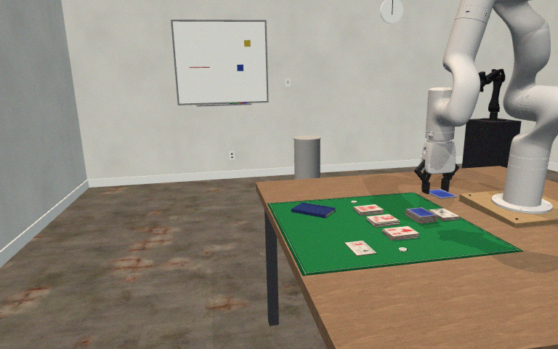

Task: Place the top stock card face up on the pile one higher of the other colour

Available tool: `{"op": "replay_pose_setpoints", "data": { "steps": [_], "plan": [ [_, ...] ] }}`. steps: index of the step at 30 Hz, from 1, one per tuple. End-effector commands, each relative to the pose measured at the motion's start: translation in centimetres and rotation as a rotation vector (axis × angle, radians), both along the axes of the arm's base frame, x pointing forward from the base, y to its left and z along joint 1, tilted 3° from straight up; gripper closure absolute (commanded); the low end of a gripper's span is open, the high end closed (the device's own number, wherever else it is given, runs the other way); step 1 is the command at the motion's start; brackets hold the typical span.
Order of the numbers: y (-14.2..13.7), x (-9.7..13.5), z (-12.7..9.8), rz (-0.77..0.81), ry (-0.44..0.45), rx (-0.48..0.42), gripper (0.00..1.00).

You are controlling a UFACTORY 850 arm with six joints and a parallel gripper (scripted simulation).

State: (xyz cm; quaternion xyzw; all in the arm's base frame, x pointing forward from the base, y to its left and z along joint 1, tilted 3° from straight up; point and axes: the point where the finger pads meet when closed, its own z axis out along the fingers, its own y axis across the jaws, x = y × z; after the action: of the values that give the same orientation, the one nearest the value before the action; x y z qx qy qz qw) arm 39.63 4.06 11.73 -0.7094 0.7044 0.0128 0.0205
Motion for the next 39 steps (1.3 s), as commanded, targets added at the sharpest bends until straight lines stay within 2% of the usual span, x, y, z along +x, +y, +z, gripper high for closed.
{"op": "replay_pose_setpoints", "data": {
  "steps": [1, 9, 39],
  "plan": [
    [0.0, 0.1, -0.5, 0.0, -0.001, 0.0, 0.36],
    [0.1, 0.1, -1.6, 0.0, -0.001, 0.0, 0.36],
    [0.2, 0.0, -1.7, 0.0, 0.004, -0.032, 0.36]
  ]
}}
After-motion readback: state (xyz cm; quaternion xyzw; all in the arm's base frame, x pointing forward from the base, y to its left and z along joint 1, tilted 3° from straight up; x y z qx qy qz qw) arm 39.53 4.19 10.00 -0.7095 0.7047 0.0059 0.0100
